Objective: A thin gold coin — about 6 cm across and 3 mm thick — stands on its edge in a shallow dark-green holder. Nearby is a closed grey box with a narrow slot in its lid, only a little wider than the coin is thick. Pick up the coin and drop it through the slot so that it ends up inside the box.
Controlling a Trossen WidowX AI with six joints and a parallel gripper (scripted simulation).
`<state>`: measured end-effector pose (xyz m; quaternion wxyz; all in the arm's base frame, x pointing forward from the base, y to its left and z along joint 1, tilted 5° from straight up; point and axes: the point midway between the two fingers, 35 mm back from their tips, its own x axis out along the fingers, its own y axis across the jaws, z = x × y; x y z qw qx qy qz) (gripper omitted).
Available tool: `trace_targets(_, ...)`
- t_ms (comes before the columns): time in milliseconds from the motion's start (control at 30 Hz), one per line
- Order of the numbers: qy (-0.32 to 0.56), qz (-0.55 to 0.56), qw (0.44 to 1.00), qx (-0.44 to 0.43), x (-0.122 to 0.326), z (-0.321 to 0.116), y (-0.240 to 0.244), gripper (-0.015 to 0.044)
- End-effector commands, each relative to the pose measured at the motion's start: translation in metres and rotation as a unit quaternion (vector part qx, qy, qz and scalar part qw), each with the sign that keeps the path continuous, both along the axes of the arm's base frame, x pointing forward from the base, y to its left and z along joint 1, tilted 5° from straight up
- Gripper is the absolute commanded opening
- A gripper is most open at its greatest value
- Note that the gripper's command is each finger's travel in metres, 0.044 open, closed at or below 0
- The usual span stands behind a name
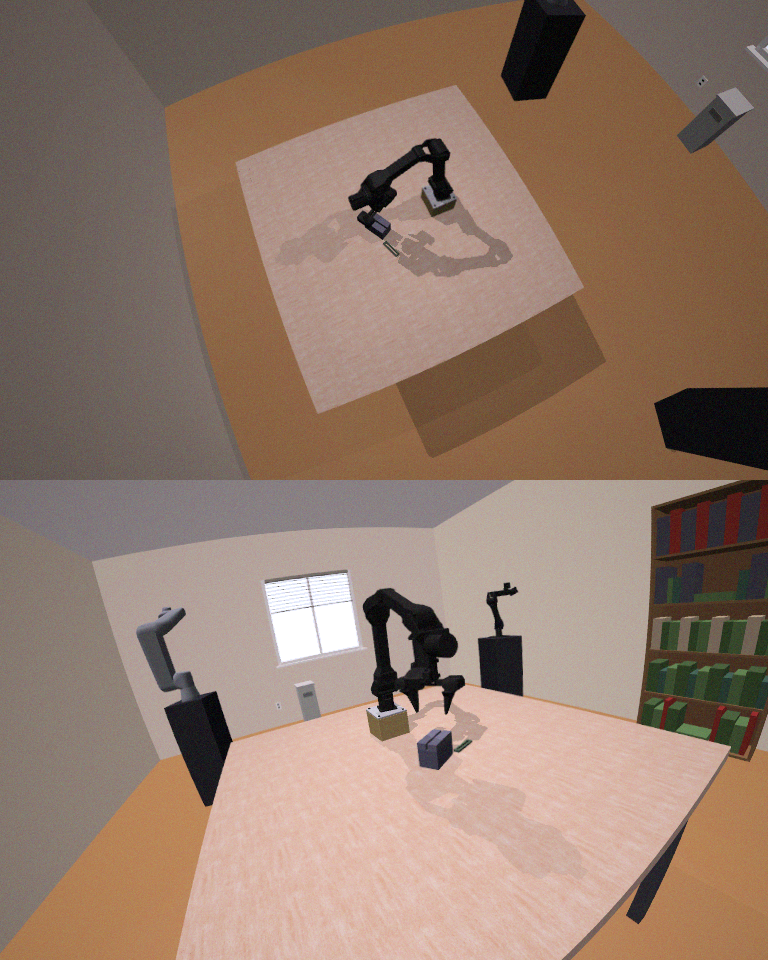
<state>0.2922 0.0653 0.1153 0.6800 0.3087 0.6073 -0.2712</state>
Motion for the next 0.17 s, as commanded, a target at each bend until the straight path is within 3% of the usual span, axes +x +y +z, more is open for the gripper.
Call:
trace_targets(0,0.002,-0.001,1.000,0.000,-0.0021,0.0072,-0.0002,0.0440)
trace_targets(133,0.002,-0.001,1.000,0.000,-0.0021,0.0072,-0.0002,0.0440)
